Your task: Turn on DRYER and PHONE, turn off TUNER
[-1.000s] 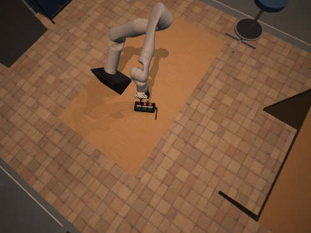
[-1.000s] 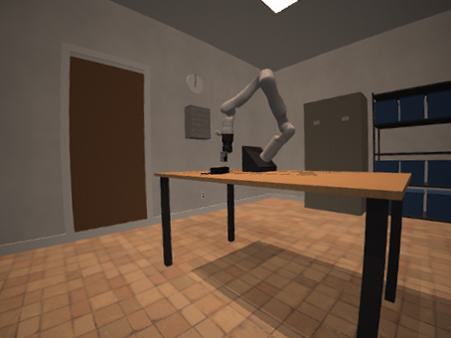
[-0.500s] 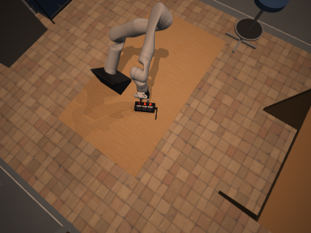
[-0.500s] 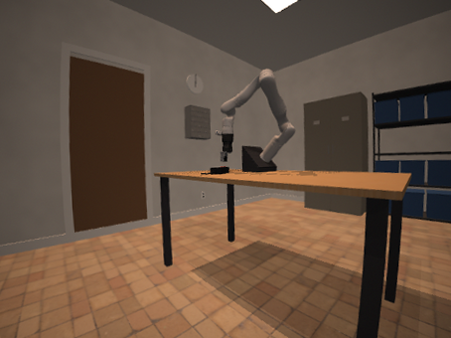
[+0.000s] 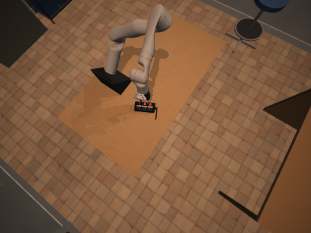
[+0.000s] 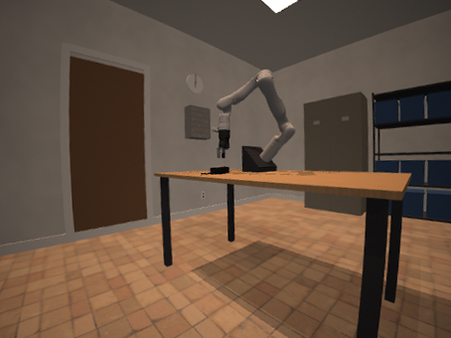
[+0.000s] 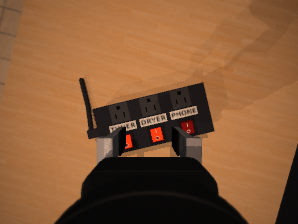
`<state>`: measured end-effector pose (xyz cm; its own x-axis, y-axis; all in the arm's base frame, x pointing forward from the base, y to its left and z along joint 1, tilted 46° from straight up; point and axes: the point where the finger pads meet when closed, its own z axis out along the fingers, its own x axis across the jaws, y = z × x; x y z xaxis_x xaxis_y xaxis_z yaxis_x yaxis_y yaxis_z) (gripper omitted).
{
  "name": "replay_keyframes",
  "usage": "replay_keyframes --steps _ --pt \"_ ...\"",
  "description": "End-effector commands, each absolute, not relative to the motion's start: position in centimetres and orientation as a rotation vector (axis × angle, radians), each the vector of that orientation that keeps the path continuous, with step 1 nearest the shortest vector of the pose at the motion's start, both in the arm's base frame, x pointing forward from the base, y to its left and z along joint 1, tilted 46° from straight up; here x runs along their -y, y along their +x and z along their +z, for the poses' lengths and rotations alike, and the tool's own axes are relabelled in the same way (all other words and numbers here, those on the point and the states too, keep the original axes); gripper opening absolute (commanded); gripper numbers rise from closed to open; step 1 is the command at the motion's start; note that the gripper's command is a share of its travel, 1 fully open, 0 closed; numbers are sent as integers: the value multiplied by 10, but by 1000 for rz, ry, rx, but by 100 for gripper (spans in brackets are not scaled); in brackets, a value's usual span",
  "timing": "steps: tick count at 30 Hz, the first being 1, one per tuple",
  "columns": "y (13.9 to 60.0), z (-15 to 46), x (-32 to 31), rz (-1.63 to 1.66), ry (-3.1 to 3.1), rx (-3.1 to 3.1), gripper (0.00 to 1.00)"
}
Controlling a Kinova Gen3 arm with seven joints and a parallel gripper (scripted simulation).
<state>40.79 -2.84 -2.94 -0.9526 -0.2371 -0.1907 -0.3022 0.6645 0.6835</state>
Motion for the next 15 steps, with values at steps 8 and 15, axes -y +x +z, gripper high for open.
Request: replay_keyframes --steps 8,15 --pt "432 -17 83 1218 -164 -2899 100" --pt "434 -14 92 1227 -109 -2923 100"
